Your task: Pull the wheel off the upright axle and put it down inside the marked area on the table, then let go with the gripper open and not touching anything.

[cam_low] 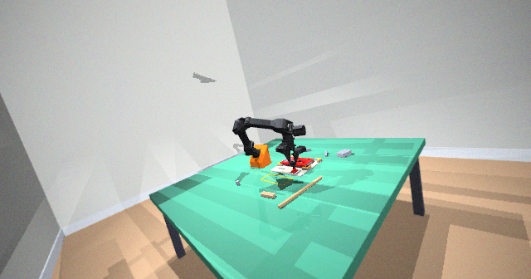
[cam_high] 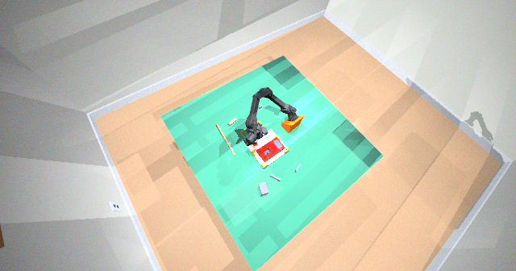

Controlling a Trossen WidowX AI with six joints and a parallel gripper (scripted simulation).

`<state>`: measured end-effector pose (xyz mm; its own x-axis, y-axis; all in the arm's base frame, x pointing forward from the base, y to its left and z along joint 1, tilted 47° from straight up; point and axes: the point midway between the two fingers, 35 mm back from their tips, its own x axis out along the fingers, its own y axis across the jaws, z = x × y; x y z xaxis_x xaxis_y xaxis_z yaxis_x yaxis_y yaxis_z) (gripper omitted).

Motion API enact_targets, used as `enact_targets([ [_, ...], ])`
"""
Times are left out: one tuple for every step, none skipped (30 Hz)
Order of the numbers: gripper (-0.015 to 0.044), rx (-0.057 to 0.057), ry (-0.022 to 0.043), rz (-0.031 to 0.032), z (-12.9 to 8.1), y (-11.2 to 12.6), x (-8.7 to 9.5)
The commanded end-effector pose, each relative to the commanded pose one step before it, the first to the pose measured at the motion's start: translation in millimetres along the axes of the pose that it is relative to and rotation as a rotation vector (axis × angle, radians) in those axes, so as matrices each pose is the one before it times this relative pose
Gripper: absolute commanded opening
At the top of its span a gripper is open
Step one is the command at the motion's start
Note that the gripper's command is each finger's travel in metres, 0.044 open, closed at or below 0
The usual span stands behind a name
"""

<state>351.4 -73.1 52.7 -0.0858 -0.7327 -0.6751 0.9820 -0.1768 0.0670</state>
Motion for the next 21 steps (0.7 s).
enact_targets([
  [0.0000,0.0023,0.00900,0.01170,-0.26,0.67,-7.24],
  [0.0000,-0.0001,-0.00002,0.00009,0.00,-0.01,-0.33],
  [0.0000,-0.0001,-0.00002,0.00009,0.00,-0.01,-0.33],
  [0.0000,-0.0001,-0.00002,0.00009,0.00,-0.01,-0.33],
  [0.0000,-0.0001,-0.00002,0.00009,0.00,-0.01,-0.33],
  [0.0000,-0.0001,-0.00002,0.00009,0.00,-0.01,-0.33],
  [0.0000,-0.0001,-0.00002,0.00009,0.00,-0.01,-0.33],
  [0.0000,-0.0001,-0.00002,0.00009,0.00,-0.01,-0.33],
  [0.0000,-0.0001,-0.00002,0.00009,0.00,-0.01,-0.33],
  [0.0000,-0.0001,-0.00002,0.00009,0.00,-0.01,-0.33],
  [0.0000,-0.0001,-0.00002,0.00009,0.00,-0.01,-0.33],
  [0.0000,-0.0001,-0.00002,0.00009,0.00,-0.01,-0.33],
  [0.0000,-0.0001,-0.00002,0.00009,0.00,-0.01,-0.33],
  [0.0000,-0.0001,-0.00002,0.00009,0.00,-0.01,-0.33],
  [0.0000,-0.0001,-0.00002,0.00009,0.00,-0.01,-0.33],
  [0.0000,-0.0001,-0.00003,0.00009,0.00,-0.02,-0.33],
  [0.0000,-0.0001,-0.00003,0.00009,0.00,-0.02,-0.33],
  [0.0000,-0.0001,-0.00003,0.00009,0.00,-0.02,-0.33],
  [0.0000,-0.0001,-0.00003,0.00009,0.00,-0.02,-0.33],
  [0.0000,-0.0001,-0.00003,0.00009,0.01,-0.02,-0.33],
  [0.0000,-0.0001,-0.00003,0.00009,0.01,-0.02,-0.33],
])
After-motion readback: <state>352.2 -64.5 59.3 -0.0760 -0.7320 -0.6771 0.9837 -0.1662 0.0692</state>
